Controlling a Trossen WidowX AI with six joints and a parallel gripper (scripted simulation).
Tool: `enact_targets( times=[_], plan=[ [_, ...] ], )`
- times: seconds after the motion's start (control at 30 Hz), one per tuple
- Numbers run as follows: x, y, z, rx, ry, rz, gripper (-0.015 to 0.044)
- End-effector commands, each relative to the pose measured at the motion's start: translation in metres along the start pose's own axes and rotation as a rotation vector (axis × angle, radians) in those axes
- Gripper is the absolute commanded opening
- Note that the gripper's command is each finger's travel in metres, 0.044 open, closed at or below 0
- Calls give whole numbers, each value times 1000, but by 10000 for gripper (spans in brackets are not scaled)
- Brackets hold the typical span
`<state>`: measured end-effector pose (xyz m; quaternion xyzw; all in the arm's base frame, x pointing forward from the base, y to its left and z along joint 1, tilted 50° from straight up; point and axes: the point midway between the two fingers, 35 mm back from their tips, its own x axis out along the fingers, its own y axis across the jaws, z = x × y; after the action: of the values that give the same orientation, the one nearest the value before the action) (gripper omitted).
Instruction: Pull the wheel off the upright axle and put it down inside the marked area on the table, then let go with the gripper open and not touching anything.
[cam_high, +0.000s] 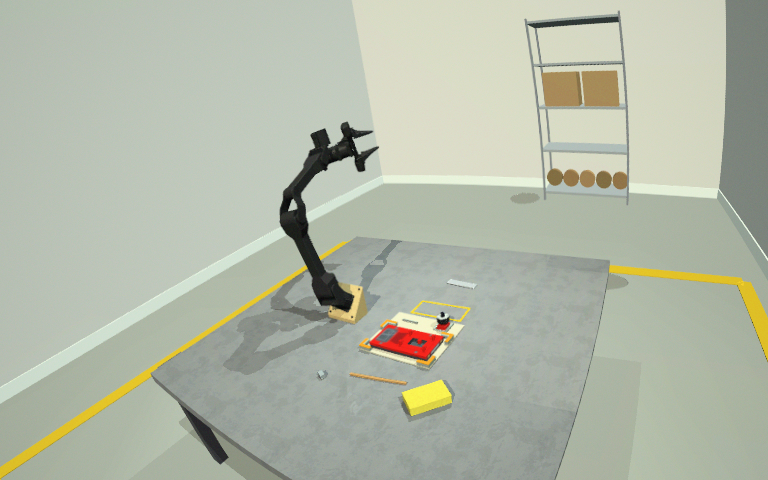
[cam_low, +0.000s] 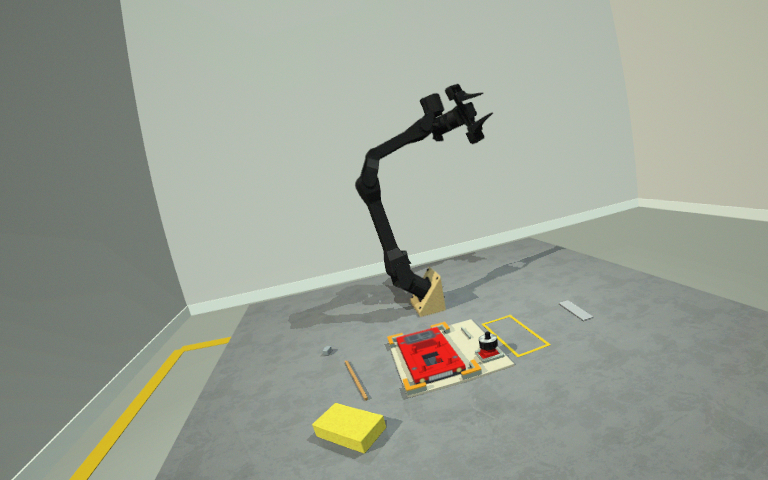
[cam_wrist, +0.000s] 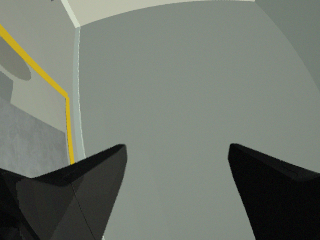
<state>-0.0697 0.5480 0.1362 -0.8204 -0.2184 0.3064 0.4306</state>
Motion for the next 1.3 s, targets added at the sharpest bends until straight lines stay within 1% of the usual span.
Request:
enact_targets(
  times=[0.0,0.17,0.33,0.47,0.6,0.73,0.87,1.0,1.17,1.2,1.27],
  plan=[
    [53,31,-39,132,86,128,300],
    [103,67,-93,305,215,264,300],
    [141,109,-153,486,378,391,300],
    [161,146,-206,639,535,486,300],
    [170,186,-260,789,718,570,300],
    [167,225,-312,936,922,639,300],
    [155,265,-362,1091,1161,688,300],
    [133,302,-409,1236,1434,712,300],
    [96,340,-456,1368,1791,699,300],
    [92,344,-460,1379,1829,695,300],
    [90,345,-462,1382,1843,694,300]
  ],
)
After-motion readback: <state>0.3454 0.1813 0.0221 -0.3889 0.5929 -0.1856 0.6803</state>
